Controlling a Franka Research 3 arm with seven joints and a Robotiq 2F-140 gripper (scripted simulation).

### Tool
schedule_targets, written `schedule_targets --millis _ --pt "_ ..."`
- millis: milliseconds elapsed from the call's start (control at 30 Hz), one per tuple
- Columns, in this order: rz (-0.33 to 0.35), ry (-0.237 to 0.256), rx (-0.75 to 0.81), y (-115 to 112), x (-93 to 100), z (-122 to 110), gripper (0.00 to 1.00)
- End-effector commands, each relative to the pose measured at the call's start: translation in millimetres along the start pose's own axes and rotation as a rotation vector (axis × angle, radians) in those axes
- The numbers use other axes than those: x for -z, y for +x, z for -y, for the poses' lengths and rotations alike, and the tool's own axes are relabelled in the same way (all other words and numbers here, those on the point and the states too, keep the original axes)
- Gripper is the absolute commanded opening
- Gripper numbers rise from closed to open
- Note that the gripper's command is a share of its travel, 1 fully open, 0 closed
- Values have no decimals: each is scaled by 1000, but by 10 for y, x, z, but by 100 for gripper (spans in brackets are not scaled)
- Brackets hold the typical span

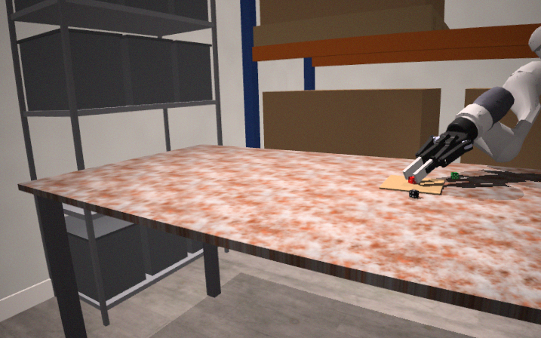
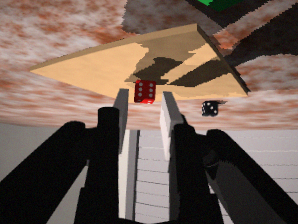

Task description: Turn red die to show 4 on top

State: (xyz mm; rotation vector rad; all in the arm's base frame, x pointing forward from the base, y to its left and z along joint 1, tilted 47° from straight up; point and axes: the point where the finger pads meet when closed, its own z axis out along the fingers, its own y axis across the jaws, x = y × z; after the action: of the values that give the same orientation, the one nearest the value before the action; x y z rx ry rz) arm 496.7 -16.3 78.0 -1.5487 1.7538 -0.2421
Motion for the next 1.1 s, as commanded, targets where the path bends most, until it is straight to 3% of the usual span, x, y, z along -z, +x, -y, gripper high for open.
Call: schedule_targets --millis 0,900,1067 --pt "4 -2 3 -7 0 -8 19" --pt "4 -2 3 -7 3 -8 19" --pt "4 -2 3 -7 81 -7 19"
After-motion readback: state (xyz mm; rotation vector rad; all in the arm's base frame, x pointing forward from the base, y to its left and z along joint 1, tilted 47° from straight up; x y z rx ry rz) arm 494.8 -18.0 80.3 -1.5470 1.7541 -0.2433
